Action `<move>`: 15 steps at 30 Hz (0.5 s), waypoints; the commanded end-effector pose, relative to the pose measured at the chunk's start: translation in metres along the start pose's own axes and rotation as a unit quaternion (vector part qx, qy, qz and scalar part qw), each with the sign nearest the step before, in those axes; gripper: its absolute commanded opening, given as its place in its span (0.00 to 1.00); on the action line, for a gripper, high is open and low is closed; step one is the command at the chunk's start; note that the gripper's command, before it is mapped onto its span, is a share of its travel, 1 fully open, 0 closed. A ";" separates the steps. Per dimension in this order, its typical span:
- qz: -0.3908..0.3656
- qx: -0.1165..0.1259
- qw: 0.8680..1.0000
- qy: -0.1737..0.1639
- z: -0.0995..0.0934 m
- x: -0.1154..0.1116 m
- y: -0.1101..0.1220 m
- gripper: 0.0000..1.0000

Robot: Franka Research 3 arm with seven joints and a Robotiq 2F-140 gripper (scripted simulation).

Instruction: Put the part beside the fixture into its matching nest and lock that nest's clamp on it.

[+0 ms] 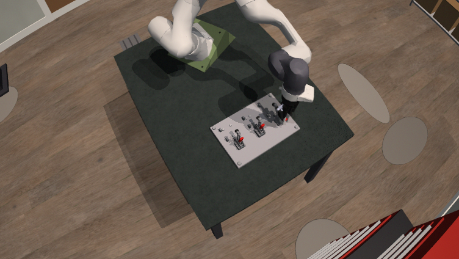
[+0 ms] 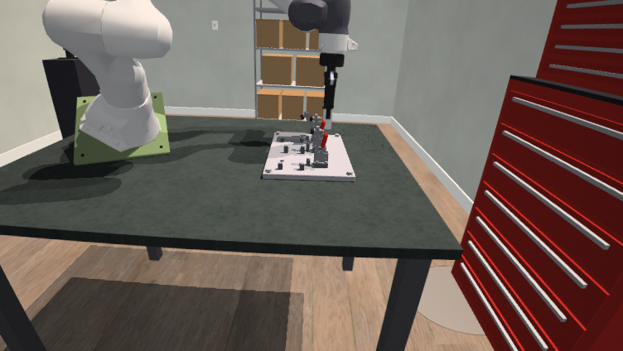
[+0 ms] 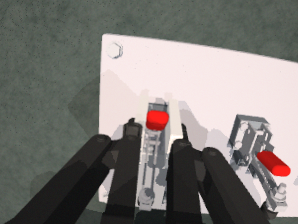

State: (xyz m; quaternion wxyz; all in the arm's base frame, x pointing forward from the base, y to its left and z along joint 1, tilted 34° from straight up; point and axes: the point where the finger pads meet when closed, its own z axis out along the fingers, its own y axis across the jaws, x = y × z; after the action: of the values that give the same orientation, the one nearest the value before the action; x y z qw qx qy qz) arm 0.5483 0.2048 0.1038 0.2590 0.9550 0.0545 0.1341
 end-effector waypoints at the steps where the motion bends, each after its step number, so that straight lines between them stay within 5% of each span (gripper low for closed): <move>1: -0.002 -0.001 1.000 0.003 0.003 0.005 0.000 0.00; 15: -0.002 -0.001 1.000 0.003 0.011 0.016 0.000 0.00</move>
State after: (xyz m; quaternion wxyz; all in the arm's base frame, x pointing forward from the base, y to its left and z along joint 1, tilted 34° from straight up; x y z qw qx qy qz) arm 0.5632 0.2033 0.1003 0.2598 0.9547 0.0554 0.1342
